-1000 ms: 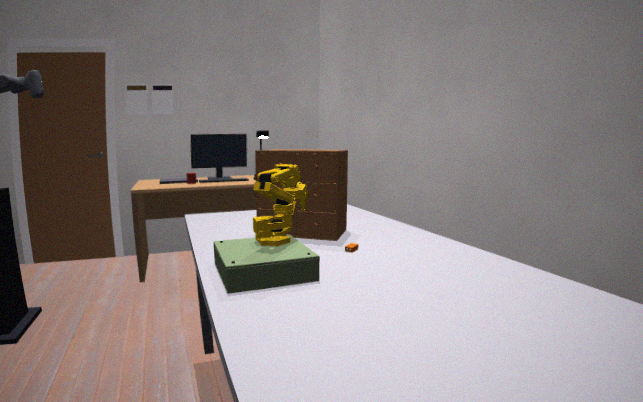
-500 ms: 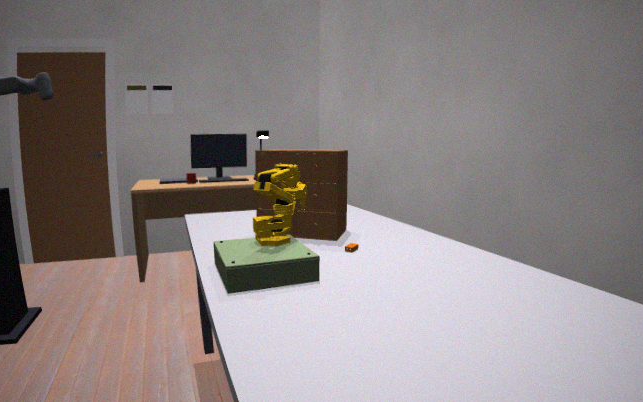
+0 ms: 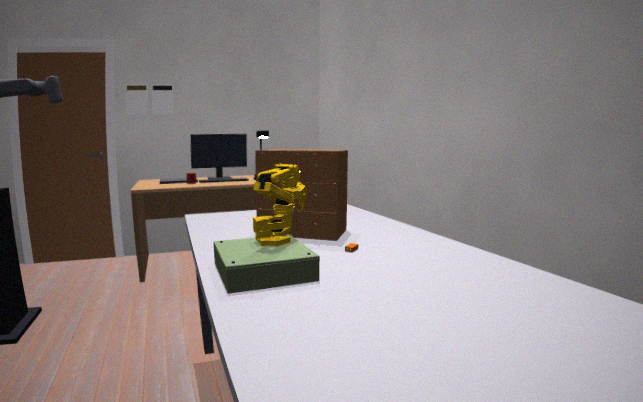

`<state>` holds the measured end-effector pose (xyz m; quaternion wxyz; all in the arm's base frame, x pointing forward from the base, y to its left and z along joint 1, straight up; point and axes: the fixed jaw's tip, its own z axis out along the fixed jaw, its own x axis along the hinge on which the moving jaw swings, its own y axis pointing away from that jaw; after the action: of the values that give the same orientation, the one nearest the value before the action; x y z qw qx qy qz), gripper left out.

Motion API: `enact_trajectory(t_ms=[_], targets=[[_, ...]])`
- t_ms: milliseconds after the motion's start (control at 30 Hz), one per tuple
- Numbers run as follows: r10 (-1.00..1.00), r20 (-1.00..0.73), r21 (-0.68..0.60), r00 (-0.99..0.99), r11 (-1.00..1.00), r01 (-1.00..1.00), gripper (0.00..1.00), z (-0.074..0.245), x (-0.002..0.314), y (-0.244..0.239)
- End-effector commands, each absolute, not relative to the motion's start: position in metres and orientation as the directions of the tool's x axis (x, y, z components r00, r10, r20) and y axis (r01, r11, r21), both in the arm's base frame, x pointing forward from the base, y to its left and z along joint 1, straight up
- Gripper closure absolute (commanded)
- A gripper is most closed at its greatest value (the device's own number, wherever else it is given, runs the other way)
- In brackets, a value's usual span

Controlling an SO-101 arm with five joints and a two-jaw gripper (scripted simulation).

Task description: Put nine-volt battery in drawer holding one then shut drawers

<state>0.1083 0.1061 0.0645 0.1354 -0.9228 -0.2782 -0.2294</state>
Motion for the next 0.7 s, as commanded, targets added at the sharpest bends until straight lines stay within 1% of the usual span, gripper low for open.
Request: enact_trajectory(t_ms=[0,100,167,667], targets=[[0.375,0.47,-0.166,0.799,-0.851,0.498,0.79,0.0606,0.1058,0.1036],[0.31,0.457,-0.2,0.834,-0.878,0.436,0.79,0.0604,0.1056,0.1031],[0.31,0.457,-0.2,0.834,-0.878,0.436,0.79,0.0604,0.1056,0.1031],[-0.037,0.355,-0.35,0.934,-0.932,0.096,0.79,0.0592,0.1044,0.1013]])
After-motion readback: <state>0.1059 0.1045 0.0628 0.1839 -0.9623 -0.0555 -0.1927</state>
